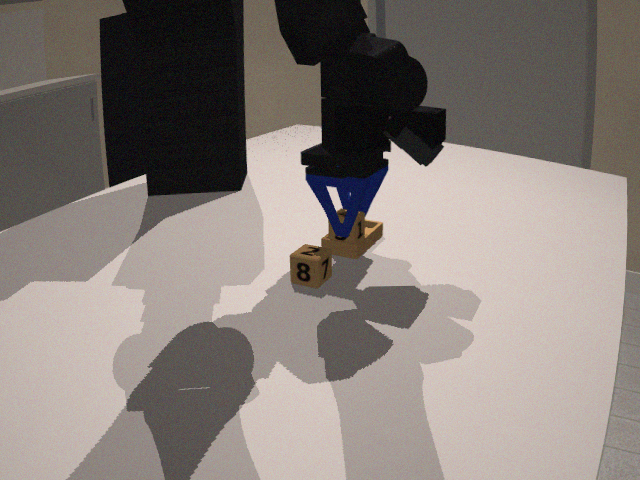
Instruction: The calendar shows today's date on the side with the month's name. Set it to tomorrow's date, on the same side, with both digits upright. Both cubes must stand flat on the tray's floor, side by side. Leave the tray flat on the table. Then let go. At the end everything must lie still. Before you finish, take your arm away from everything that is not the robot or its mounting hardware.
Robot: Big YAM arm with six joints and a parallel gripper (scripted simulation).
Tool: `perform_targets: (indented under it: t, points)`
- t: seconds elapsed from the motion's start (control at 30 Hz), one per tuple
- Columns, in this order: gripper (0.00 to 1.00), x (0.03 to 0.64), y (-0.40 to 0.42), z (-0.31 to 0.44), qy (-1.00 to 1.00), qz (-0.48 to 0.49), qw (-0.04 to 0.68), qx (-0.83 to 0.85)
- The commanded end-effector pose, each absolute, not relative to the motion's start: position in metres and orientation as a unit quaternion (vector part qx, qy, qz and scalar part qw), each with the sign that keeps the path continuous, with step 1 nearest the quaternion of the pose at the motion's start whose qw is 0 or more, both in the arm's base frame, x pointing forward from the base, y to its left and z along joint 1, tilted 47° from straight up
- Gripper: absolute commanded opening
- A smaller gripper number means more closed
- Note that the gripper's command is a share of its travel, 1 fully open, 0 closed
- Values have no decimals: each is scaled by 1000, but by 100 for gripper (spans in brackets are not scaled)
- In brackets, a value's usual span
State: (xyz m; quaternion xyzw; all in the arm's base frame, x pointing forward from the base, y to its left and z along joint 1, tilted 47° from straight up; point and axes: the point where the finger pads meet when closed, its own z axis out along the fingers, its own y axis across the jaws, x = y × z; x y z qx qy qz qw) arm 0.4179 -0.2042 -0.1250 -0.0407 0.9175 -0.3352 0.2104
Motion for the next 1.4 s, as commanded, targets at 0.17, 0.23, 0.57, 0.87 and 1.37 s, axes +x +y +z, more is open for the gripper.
perform_targets:
  t: [0.17, 0.23, 0.57, 0.87, 1.37]
  points:
    - [31, 418, -209, -128, 917, -337, 208, -42]
    - [35, 418, -209, -128, 917, -337, 208, -42]
    - [47, 418, -209, -128, 917, -337, 208, -42]
    - [47, 418, -209, -128, 917, -337, 209, -42]
    - [47, 395, -170, -94, 919, -332, 210, -47]
